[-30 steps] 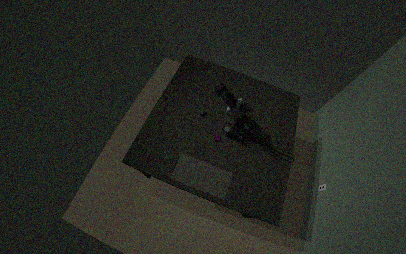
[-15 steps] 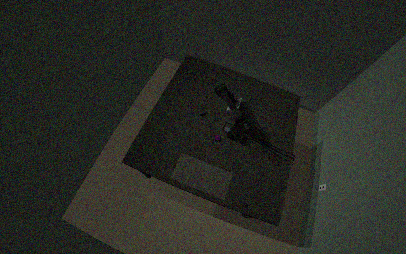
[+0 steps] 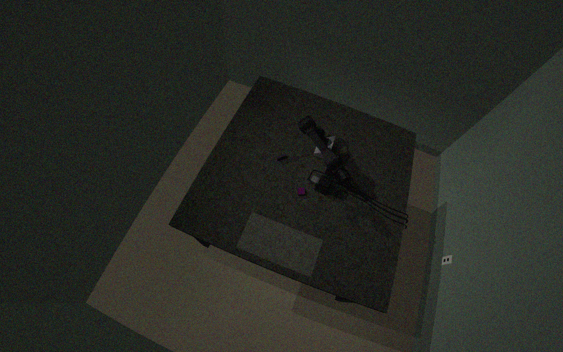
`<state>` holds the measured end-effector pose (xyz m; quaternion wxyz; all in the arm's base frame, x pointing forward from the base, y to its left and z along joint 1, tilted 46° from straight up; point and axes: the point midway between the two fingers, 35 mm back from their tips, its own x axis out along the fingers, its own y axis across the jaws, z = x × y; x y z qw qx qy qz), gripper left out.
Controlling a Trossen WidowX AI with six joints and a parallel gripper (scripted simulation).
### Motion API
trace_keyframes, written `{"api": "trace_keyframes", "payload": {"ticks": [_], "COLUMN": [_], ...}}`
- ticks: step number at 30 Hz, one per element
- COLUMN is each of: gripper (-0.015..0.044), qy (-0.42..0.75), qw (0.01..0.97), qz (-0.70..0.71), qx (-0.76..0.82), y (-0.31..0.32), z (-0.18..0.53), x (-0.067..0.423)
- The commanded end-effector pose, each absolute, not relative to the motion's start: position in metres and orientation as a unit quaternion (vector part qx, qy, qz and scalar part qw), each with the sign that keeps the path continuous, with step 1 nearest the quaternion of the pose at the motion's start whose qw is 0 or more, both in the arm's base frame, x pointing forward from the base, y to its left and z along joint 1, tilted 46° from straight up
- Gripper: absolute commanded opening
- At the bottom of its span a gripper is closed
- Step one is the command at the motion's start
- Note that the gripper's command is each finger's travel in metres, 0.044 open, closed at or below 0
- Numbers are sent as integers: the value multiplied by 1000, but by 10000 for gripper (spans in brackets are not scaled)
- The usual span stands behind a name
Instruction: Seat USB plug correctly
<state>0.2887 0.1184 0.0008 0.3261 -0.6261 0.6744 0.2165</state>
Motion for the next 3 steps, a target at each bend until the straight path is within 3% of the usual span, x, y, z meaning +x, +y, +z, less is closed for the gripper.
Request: {"api": "trace_keyframes", "payload": {"ticks": [1, 3], "gripper": [95, 95], "qy": [676, 676], "qw": [327, 327], "qz": [217, 217], "qx": [-624, -624], "y": [121, 122], "z": [3, 4], "x": [288, 288]}}
